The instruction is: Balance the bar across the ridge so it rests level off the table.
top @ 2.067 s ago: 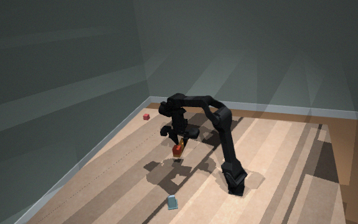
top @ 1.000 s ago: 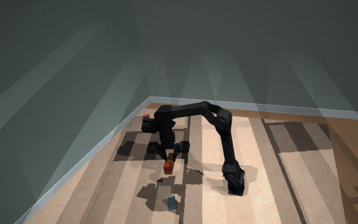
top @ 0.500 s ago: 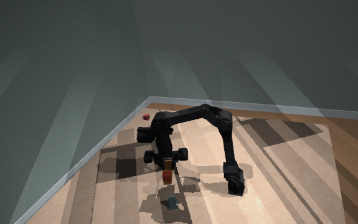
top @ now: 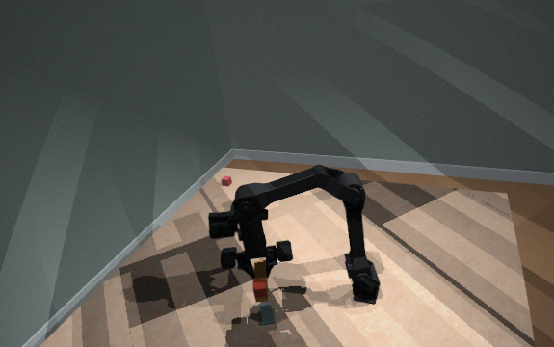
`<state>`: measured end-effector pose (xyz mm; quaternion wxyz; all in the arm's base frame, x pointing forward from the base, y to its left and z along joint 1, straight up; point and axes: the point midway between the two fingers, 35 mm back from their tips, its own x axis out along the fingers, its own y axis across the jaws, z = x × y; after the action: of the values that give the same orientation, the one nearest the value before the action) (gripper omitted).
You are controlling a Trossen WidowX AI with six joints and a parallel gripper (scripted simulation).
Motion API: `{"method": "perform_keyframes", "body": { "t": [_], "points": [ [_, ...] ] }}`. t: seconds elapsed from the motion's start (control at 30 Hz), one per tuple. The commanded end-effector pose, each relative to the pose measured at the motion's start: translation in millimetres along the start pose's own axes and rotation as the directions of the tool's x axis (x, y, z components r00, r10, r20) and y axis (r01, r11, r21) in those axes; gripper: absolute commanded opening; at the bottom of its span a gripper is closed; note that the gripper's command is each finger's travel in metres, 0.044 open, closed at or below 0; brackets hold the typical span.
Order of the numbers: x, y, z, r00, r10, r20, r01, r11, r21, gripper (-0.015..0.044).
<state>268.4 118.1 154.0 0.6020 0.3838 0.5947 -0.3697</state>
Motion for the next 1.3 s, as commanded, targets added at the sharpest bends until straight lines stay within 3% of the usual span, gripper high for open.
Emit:
{"method": "perform_keyframes", "body": {
  "t": [0.0,1.27],
  "points": [
    [0,-1,-14,1.0,0.001,0.002,-0.001,1.0,-0.022,0.0],
    [44,0,-16,1.0,0.001,0.001,-0.001,1.0,-0.026,0.0]
  ]
}}
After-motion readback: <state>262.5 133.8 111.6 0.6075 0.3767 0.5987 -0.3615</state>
